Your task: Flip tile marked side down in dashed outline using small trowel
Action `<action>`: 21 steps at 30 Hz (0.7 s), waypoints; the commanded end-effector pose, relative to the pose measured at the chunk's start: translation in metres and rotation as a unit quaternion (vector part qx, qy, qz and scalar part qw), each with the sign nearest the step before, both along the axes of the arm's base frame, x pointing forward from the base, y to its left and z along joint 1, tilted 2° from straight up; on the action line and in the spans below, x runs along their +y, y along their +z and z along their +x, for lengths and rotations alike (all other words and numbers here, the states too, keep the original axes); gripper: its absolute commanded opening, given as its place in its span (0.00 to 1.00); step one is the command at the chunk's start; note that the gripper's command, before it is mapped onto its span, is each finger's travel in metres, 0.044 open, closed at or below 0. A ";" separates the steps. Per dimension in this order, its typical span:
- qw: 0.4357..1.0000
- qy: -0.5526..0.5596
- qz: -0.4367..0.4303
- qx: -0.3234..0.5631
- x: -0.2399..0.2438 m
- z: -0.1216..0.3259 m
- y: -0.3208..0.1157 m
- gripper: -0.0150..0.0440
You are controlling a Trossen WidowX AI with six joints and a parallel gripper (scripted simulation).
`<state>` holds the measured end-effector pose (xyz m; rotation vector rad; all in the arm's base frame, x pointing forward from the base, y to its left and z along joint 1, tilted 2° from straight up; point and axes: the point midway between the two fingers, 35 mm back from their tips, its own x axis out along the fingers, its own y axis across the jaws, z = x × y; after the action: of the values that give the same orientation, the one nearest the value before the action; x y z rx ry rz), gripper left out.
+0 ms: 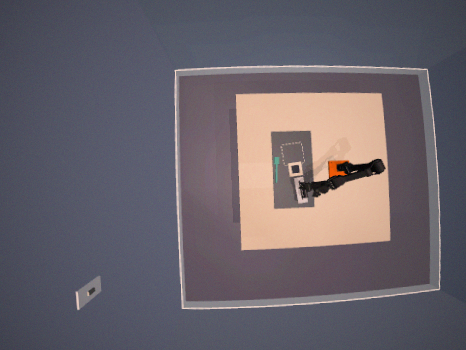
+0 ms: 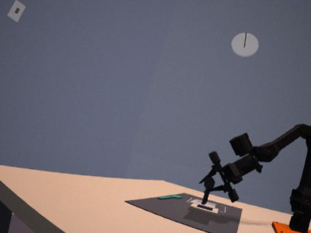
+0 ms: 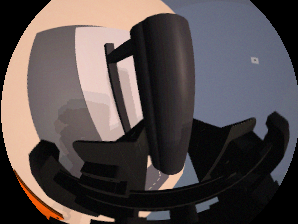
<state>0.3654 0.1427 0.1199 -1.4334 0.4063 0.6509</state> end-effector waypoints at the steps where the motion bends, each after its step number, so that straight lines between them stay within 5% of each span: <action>1: 1.000 -0.007 0.017 -0.002 -0.002 0.000 0.000 0.25; 21: 1.000 -0.007 0.017 -0.002 -0.001 0.002 -0.027 0.25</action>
<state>0.3667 0.1411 0.0963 -1.4060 0.4065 0.6429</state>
